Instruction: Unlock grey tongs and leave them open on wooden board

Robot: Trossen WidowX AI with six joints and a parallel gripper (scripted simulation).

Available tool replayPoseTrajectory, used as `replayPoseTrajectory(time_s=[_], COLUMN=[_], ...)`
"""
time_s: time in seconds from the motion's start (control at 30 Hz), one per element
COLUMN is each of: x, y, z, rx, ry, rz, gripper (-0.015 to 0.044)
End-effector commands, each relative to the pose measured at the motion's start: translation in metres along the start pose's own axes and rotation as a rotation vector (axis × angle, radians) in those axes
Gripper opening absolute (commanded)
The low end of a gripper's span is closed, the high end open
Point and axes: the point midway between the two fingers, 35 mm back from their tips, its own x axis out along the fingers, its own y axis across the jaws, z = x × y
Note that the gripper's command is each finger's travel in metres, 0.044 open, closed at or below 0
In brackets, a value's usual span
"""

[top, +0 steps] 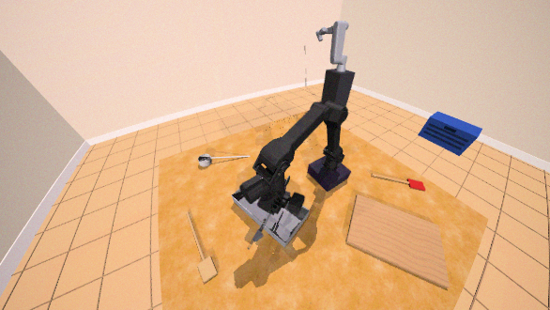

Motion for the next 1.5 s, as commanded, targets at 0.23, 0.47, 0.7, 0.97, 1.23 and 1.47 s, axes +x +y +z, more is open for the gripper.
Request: replayPoseTrajectory(time_s=[0.23,0.47,0.7,0.97,1.23,1.47], x=[-0.003,-0.004,-0.005,-0.006,-0.006,-0.005], y=[0.07,0.115,0.16,0.192,0.209,0.251], z=[0.028,0.038,0.042,0.041,0.04,0.032], rx=[-0.236,-0.379,-0.515,-0.612,-0.662,-0.784], ry=[-0.008,-0.011,-0.014,-0.017,-0.018,-0.018], rz=[-0.005,-0.004,-0.002,-0.001,0.0,0.001], gripper=[-0.015,-0.015,-0.015,-0.015,-0.015,-0.015])
